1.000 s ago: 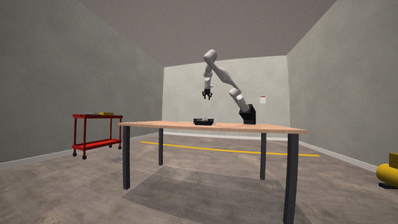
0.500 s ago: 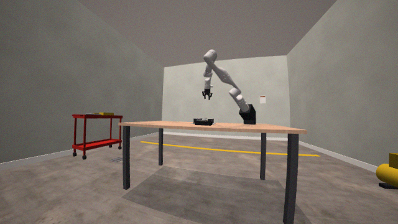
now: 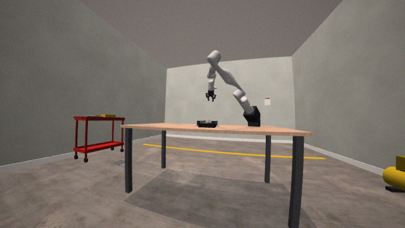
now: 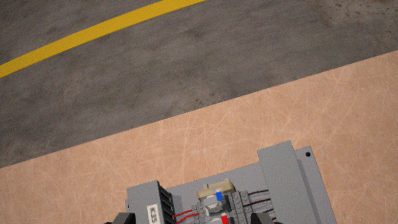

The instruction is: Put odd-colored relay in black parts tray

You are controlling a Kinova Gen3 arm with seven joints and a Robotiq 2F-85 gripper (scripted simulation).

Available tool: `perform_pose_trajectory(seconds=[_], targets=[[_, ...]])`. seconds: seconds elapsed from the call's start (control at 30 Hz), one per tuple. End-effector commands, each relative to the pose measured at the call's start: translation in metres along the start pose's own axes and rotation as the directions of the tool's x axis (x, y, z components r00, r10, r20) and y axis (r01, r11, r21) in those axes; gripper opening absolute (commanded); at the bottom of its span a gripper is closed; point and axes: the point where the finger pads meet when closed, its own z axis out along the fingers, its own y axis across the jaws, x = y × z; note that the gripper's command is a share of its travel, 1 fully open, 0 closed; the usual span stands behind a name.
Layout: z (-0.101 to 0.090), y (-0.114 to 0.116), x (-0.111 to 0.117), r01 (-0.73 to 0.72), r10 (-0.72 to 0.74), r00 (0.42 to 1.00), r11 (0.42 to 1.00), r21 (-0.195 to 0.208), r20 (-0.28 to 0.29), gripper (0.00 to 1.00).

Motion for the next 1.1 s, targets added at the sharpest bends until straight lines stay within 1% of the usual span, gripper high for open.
perform_pose_trajectory(seconds=[0.0,0.4,0.47,0.67,0.9,0.97,1.07], targets=[[0.0,0.0,0.0,0.0,0.0,1.0,1.0,0.0,0.001,0.61],[0.01,-0.001,-0.005,0.02,-0.02,0.999,1.0,-0.017,0.033,0.61],[0.014,-0.001,-0.007,0.028,-0.027,0.999,0.999,-0.024,0.047,0.61],[0.031,-0.001,-0.016,0.061,-0.056,0.993,0.997,-0.049,0.102,0.61],[0.056,0.001,-0.031,0.112,-0.096,0.977,0.99,-0.08,0.189,0.61],[0.056,0.001,-0.031,0.112,-0.096,0.977,0.99,-0.08,0.189,0.61],[0.067,0.002,-0.039,0.137,-0.112,0.966,0.986,-0.092,0.232,0.61]])
